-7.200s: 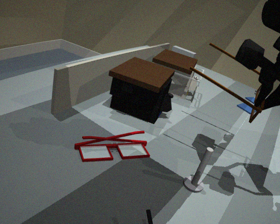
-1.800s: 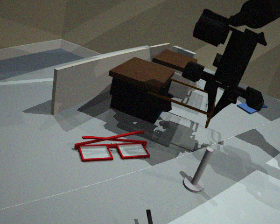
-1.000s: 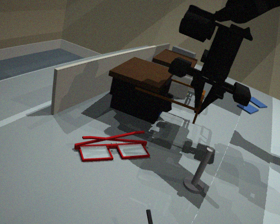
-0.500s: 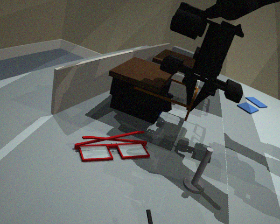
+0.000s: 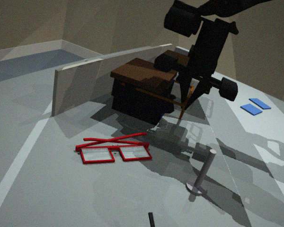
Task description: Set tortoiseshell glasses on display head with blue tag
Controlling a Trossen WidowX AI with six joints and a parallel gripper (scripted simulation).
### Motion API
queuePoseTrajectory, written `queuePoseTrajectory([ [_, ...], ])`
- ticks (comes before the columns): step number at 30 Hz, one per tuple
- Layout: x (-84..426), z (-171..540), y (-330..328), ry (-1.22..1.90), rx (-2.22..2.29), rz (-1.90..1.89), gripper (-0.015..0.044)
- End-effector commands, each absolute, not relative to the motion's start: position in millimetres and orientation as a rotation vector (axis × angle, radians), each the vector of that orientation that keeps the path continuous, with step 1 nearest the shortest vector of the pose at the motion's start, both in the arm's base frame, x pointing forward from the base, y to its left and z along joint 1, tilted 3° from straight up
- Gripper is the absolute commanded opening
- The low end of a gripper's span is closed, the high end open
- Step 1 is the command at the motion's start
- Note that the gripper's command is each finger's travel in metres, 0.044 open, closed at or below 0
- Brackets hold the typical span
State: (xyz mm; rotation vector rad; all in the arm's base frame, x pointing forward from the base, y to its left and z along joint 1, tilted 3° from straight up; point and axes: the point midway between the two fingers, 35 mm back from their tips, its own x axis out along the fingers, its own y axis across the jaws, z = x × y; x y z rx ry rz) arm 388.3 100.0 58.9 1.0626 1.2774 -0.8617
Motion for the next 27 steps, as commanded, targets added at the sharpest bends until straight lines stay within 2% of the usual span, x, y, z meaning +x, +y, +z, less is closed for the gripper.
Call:
queuePoseTrajectory([
  [1, 395.9, 61.8, 101.9, 1.269, 1.067, -0.860, 0.0000],
  [27, 408.0, 63.1, 105.8, 1.269, 1.067, -0.859, 0.0000],
])
